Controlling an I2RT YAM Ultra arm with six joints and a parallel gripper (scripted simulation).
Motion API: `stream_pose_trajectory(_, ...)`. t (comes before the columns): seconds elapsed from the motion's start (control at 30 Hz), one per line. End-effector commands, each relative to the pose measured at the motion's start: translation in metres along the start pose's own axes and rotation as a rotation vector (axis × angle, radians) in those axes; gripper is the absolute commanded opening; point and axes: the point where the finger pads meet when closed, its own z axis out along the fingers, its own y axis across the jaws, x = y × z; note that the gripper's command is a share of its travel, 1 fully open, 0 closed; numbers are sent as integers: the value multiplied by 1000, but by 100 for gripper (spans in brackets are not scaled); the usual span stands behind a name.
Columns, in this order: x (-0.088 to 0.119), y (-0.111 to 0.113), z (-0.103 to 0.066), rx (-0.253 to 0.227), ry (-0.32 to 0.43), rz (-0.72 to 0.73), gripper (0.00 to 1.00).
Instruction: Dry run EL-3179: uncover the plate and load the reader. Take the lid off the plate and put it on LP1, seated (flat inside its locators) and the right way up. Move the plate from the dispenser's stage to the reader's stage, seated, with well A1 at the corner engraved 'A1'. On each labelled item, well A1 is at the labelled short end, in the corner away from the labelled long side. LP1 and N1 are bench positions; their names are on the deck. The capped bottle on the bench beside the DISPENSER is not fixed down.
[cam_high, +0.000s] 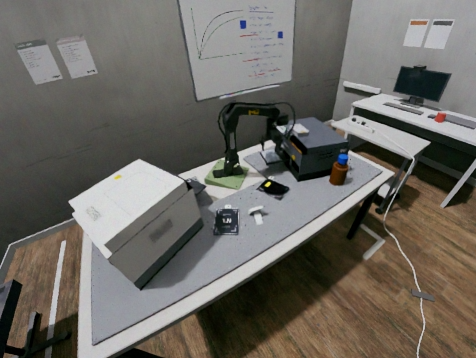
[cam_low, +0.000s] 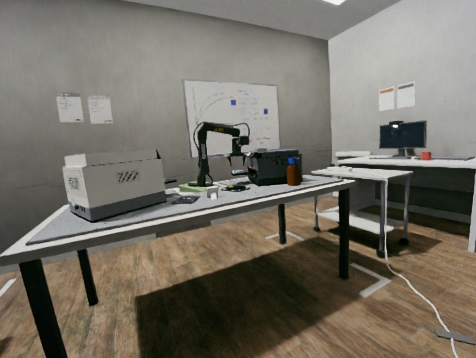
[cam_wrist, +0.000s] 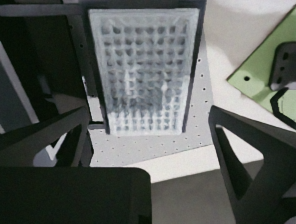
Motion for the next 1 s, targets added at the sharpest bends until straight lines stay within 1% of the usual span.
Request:
stream_pose_trajectory(0.0, -5, 1, -4, -39, -10, 3, 100)
stream_pose_trajectory(0.03, -3, 1, -3, -40, -9, -6, 100)
stream_pose_trajectory(0.2, -5, 1, 4, -39, -10, 3, 100)
stream_pose_trajectory(0.97, -3, 2, 32, -39, -5, -2, 100)
